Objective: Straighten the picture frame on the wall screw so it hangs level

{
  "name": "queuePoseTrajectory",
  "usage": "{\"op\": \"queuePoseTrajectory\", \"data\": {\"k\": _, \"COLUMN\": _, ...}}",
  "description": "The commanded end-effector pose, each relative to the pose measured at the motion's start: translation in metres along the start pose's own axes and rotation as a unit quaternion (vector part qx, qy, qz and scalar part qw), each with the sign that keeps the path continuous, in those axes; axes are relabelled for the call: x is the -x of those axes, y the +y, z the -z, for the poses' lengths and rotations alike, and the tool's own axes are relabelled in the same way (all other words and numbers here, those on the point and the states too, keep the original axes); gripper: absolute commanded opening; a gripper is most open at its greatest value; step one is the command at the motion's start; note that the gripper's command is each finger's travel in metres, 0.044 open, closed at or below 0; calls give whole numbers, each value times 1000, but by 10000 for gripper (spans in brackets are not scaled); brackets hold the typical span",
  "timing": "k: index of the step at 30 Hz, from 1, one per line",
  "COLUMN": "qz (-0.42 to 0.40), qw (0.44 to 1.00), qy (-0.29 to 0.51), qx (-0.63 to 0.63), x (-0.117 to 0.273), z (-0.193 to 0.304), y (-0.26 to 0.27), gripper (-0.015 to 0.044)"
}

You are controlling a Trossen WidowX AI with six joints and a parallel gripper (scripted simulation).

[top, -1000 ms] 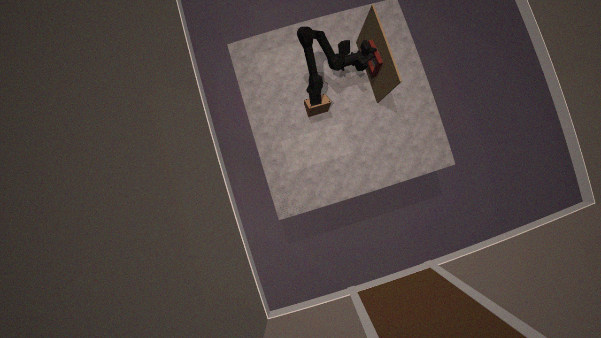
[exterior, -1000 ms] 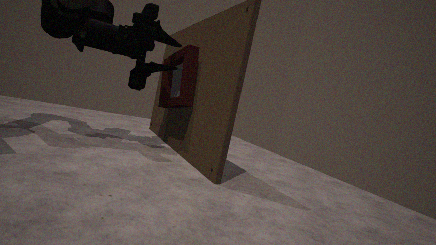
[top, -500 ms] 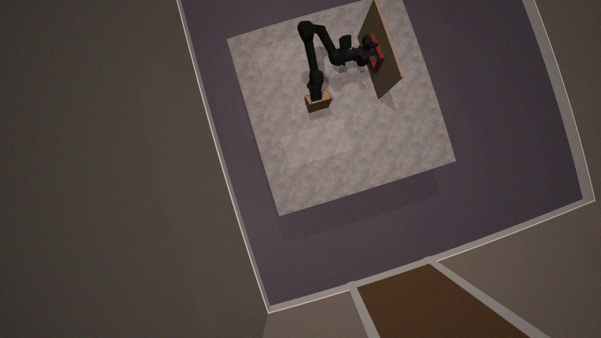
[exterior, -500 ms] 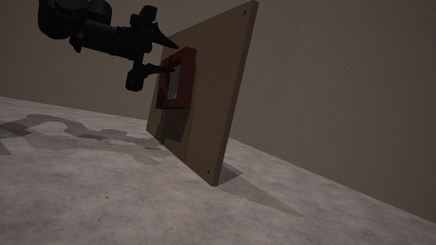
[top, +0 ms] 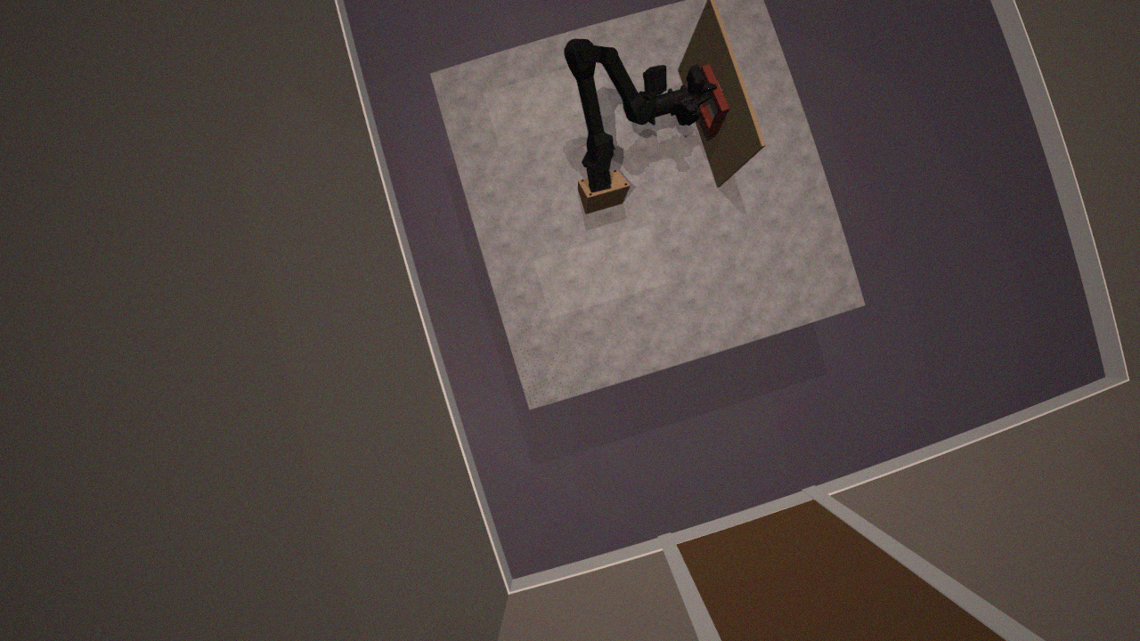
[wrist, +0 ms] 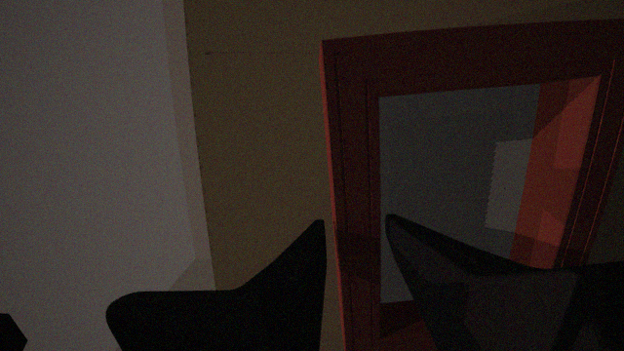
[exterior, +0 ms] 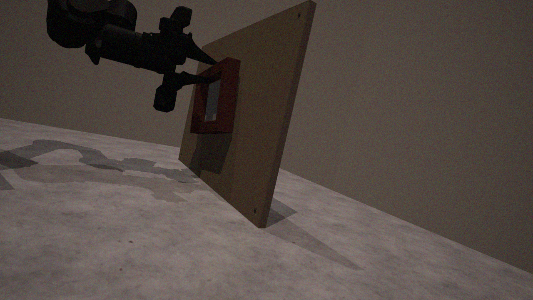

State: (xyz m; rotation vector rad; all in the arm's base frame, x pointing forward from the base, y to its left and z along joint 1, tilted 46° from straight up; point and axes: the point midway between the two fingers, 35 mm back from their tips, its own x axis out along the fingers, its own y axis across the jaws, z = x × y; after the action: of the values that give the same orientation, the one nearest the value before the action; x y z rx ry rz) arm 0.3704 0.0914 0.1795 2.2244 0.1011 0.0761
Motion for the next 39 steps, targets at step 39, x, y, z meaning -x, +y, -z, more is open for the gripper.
{"op": "queuePoseTrajectory", "data": {"k": 39, "qz": 0, "qw": 1000, "qy": 1, "qx": -2, "x": 0, "z": 0, "y": 7, "gripper": 0}}
